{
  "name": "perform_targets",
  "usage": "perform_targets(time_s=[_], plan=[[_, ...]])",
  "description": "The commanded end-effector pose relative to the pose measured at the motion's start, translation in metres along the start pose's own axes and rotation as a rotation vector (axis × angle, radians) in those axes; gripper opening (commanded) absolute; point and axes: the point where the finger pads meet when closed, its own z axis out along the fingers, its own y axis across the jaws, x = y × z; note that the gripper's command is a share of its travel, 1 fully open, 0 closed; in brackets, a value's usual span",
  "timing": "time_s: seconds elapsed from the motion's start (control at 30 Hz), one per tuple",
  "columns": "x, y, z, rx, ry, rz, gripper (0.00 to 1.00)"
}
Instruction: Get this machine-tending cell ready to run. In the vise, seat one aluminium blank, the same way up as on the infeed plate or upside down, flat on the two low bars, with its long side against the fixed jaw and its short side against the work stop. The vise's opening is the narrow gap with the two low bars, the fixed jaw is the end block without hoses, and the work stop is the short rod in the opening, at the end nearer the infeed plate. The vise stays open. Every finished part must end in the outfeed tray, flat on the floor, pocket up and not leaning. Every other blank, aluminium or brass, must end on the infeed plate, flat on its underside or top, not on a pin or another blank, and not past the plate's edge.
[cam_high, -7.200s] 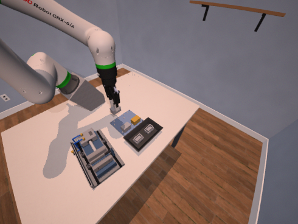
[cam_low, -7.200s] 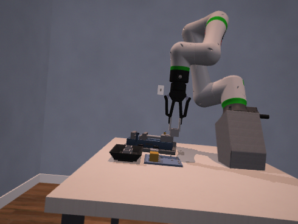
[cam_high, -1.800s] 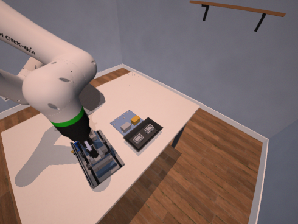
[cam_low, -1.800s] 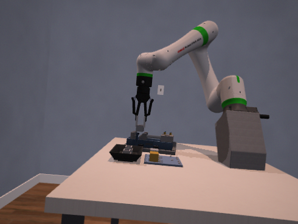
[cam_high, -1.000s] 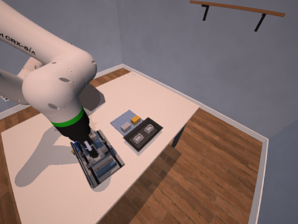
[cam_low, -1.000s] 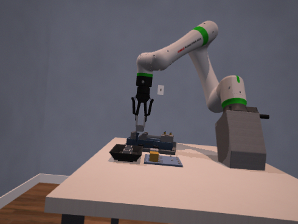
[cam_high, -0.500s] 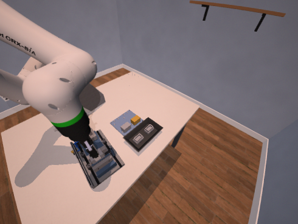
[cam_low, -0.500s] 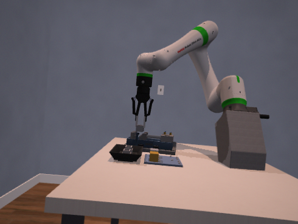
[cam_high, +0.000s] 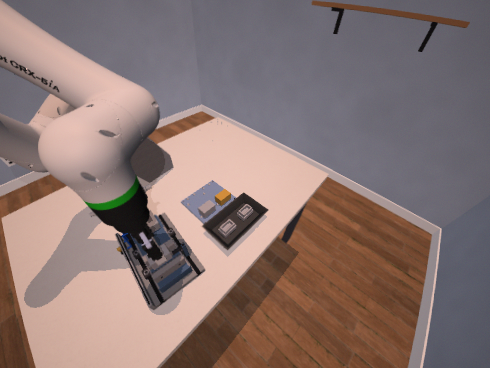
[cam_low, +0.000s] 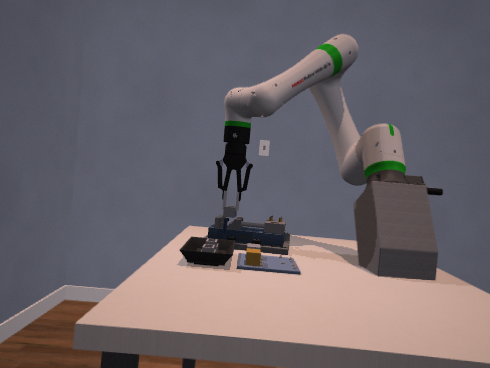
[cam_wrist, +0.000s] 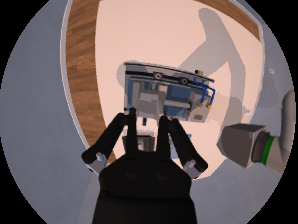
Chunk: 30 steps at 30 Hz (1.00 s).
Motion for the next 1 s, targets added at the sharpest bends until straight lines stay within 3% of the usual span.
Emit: perform_targets(time_s=[0.0,0.97], plan=[[-0.0001,-0.0002,0.0005,0.000,0.000,0.000,0.00],[-0.0001,-0.0002,0.0101,0.000,0.000,0.000,0.00]])
